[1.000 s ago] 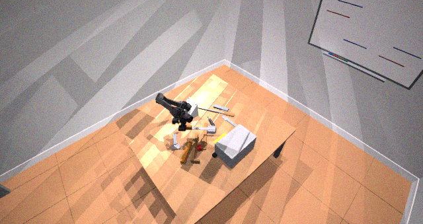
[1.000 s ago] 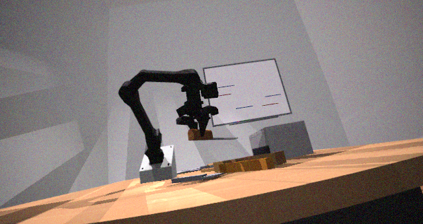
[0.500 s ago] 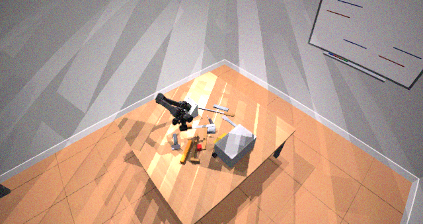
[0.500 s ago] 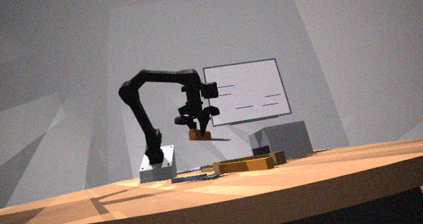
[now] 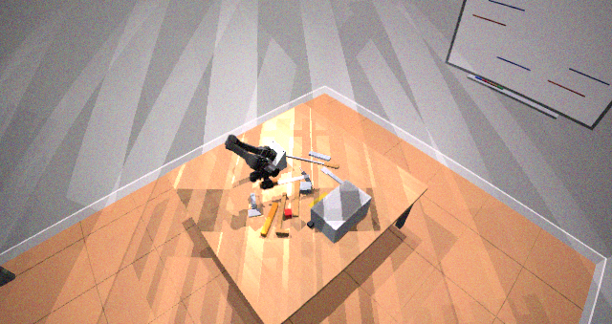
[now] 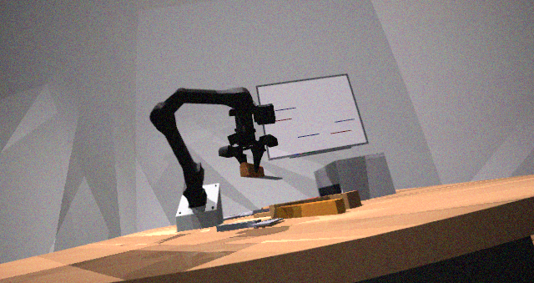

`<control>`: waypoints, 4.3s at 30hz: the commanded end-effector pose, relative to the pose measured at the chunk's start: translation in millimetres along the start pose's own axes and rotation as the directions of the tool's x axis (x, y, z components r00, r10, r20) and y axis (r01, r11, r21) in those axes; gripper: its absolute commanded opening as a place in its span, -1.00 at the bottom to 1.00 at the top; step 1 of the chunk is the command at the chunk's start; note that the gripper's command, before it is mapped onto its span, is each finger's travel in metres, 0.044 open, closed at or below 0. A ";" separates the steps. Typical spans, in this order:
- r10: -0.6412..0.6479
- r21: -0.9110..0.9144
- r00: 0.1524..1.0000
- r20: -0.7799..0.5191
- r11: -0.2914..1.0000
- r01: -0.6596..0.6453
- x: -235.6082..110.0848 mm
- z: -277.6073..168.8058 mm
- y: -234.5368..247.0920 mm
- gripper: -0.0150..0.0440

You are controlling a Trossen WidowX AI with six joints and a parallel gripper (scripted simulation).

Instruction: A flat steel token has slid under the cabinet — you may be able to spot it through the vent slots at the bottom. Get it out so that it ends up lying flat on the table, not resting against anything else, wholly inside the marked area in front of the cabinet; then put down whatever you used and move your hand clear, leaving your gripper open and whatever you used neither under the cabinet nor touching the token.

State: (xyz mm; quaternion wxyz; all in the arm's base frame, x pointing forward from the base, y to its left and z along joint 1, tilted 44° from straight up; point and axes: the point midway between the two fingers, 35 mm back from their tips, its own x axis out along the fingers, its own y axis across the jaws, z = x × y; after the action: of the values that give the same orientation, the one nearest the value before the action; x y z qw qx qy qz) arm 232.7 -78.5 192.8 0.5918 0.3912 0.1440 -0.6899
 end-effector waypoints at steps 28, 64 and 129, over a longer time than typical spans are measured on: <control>0.001 -0.313 1.000 -0.006 0.950 -0.002 -0.6 -3.7 -1.0 -0.49; 0.003 -0.581 1.000 -0.005 0.814 -0.005 -1.1 -3.4 -1.1 -0.49; 0.004 -0.903 1.000 -0.010 0.430 -0.011 -1.7 -2.5 -1.0 -0.49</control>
State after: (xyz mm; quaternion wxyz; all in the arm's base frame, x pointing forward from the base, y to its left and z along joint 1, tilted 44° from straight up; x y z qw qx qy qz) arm 232.5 -76.7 191.7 0.7104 0.0193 0.4836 -0.5109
